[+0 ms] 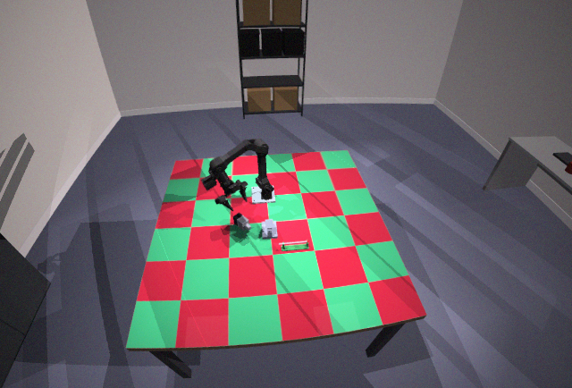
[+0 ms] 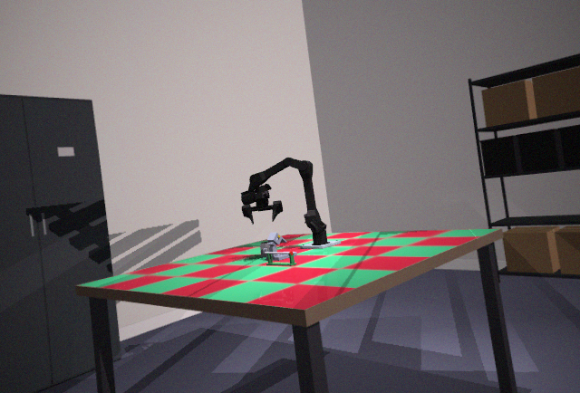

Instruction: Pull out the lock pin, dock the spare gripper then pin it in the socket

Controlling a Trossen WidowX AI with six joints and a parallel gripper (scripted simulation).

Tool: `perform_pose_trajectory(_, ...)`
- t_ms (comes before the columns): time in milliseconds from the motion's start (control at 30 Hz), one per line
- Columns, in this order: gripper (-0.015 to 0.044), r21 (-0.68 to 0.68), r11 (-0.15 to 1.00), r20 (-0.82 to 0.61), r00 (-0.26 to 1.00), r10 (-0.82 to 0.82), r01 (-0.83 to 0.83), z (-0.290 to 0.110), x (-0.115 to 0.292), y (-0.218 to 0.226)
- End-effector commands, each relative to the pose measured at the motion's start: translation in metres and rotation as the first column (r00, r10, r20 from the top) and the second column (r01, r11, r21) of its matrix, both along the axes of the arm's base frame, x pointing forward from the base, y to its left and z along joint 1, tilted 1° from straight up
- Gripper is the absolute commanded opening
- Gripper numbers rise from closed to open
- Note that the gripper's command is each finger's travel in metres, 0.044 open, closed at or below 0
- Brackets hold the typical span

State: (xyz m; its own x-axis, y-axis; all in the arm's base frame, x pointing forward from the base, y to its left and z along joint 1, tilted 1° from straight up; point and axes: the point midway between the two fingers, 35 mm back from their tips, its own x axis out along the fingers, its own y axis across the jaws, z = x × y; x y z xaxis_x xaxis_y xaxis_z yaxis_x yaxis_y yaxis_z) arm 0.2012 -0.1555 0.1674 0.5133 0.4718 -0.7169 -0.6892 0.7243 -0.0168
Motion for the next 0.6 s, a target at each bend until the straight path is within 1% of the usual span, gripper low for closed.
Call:
perform_pose_trajectory(0, 0.044, 0.009, 1.0, 0.025, 1.0, -0.014, 0.013, 0.001, -0.004, 0.001)
perform_pose_trajectory(133, 0.044, 0.009, 1.0, 0.024, 1.0, -0.013, 0.013, -0.01, -0.002, 0.0)
perform_pose_trajectory(433, 0.044, 0.01, 1.0, 0.019, 1.0, -0.01, 0.01, -0.066, 0.0, -0.002)
perform_pose_trajectory(567, 0.044, 0.01, 1.0, 0.019, 1.0, -0.01, 0.01, -0.07, 0.0, -0.002)
